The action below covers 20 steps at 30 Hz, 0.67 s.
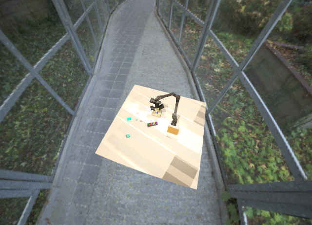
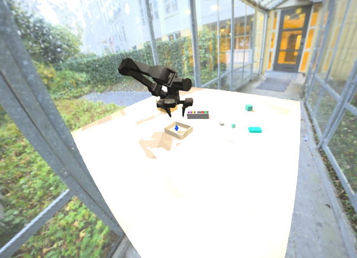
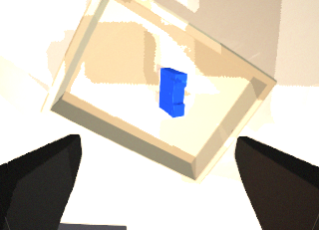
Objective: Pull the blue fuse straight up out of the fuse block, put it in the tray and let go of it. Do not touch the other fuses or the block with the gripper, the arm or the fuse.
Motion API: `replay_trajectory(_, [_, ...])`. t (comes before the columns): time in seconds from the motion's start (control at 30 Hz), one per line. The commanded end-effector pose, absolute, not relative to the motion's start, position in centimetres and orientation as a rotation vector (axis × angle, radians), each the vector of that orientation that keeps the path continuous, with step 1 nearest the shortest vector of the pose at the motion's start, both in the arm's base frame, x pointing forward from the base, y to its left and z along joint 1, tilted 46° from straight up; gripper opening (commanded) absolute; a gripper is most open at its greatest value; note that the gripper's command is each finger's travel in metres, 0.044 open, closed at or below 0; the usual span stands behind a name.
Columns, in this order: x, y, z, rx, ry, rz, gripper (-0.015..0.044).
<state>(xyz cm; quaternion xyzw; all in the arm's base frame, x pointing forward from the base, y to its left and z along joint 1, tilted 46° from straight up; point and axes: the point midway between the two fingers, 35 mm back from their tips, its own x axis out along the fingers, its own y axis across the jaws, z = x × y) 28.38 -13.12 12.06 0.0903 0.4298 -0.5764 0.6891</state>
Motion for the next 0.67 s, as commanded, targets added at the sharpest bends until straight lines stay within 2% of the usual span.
replay_trajectory(0.0, [28.38,-13.15,12.23,0.203,0.957,-1.295,0.033])
replay_trajectory(0.63, [28.36,-13.13,12.09,0.203,0.962,-1.291,0.033])
